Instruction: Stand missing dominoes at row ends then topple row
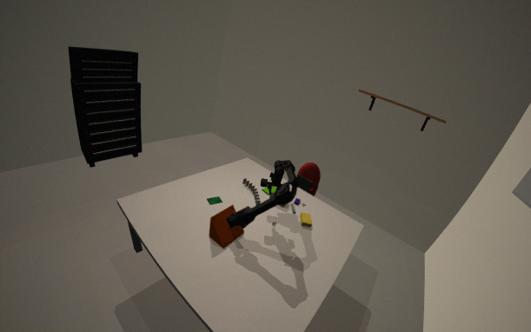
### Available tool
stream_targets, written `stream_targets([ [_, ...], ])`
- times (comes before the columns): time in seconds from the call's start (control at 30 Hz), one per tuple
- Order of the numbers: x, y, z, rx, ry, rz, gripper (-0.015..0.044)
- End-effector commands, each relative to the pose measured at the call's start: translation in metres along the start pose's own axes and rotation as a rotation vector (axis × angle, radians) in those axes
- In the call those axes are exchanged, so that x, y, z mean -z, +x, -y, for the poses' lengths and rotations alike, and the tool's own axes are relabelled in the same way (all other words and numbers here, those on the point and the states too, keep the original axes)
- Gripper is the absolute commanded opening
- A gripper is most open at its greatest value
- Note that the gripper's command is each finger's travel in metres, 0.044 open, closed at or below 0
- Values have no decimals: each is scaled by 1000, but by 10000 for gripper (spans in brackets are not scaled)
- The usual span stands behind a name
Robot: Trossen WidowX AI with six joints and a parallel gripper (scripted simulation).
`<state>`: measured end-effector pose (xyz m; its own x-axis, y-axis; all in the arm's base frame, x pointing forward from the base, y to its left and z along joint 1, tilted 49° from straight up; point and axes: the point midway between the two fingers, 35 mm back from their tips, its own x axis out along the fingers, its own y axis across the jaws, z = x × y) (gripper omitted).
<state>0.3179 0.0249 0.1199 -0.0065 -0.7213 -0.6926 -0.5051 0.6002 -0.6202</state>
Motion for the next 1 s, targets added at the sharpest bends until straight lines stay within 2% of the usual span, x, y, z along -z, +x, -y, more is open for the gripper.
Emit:
stream_targets([
  [0.0, -35, 8, -51, 1, -175, -36, 107],
  [0.2, -41, 13, -61, 3, -205, -41, 107],
  [0.97, -37, 127, -58, 7, -204, -42, 107],
])
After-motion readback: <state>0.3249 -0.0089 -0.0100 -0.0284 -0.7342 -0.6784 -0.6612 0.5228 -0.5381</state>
